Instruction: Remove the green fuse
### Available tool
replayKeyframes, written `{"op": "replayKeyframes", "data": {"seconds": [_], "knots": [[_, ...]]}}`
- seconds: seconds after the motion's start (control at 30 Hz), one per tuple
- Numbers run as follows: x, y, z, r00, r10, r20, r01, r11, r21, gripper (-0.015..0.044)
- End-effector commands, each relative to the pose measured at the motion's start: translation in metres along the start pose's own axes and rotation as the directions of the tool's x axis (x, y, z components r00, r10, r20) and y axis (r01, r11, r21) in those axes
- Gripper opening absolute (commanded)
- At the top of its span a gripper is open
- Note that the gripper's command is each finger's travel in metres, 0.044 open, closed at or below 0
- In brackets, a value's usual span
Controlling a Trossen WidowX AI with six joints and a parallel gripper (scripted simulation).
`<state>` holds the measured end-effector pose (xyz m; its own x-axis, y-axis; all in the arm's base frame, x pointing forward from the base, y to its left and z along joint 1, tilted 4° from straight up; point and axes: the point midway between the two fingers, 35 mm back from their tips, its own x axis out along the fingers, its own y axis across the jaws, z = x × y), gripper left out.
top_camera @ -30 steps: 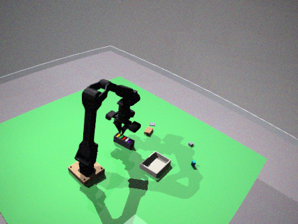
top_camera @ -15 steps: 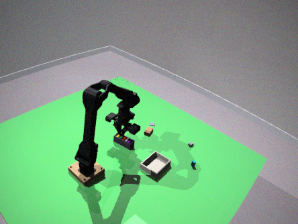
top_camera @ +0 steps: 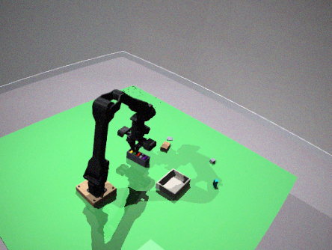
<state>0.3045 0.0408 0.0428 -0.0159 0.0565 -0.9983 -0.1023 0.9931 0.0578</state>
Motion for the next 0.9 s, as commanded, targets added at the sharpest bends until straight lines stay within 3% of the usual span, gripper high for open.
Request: {"op": "replayKeyframes", "data": {"seconds": [0.0,0.43,0.87], "knots": [[0.0049,-0.0009,-0.0006,1.0,-0.006,-0.002,0.006,1.0,0.002,0.0067],[0.0082,-0.001,-0.0006,1.0,-0.006,-0.002,0.006,1.0,0.002,0.0067],[0.0072,-0.0001,-0.0005,1.0,0.0,-0.002,0.0,1.0,0.001,0.0]]}}
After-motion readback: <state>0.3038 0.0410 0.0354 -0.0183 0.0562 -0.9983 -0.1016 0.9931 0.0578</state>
